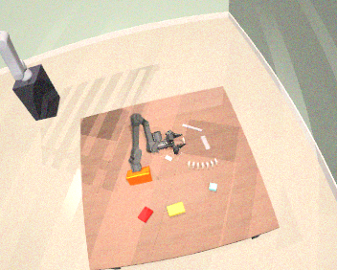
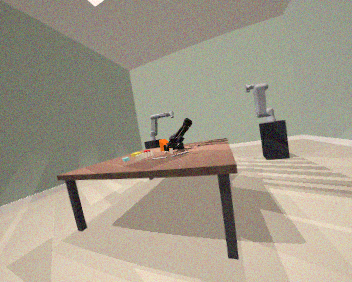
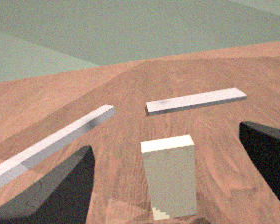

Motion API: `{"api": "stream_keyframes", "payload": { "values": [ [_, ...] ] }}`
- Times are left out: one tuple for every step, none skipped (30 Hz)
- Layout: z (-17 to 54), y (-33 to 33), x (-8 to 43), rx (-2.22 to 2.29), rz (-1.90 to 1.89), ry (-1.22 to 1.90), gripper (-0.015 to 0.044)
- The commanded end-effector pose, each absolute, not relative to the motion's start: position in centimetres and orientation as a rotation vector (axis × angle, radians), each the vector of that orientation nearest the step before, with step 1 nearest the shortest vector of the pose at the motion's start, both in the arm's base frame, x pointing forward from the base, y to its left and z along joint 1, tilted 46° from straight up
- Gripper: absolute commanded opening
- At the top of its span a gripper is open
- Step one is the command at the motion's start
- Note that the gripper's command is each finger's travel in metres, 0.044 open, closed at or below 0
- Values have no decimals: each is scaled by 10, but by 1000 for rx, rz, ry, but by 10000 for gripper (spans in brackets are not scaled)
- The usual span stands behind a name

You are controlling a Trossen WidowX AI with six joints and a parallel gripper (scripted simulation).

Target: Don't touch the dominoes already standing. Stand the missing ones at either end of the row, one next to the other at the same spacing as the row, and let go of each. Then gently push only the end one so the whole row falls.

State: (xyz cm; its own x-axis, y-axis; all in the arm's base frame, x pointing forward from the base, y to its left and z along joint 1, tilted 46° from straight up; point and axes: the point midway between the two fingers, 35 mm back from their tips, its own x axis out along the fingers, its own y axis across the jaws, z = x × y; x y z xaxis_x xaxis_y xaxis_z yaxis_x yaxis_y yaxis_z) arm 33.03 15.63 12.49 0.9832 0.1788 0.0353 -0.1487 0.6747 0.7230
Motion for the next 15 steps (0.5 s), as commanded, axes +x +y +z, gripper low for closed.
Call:
{"api": "stream_keyframes", "payload": {
  "values": [
    [126,155,331,818,181,37,440],
    [129,152,332,817,181,37,440],
    [134,147,333,815,182,37,440],
    [140,142,334,814,183,37,440],
    [146,136,335,812,183,37,440],
    [152,130,335,810,184,37,440],
    [156,125,335,809,185,37,440],
    [159,122,334,808,185,38,440],
    [160,121,334,808,185,38,440],
    [160,121,334,808,185,38,440],
    [160,121,334,808,185,38,440],
    [160,121,334,808,185,38,440],
    [160,121,335,806,184,40,440],
    [160,120,338,799,181,46,440],
    [160,119,343,789,176,55,440]
  ]
}}
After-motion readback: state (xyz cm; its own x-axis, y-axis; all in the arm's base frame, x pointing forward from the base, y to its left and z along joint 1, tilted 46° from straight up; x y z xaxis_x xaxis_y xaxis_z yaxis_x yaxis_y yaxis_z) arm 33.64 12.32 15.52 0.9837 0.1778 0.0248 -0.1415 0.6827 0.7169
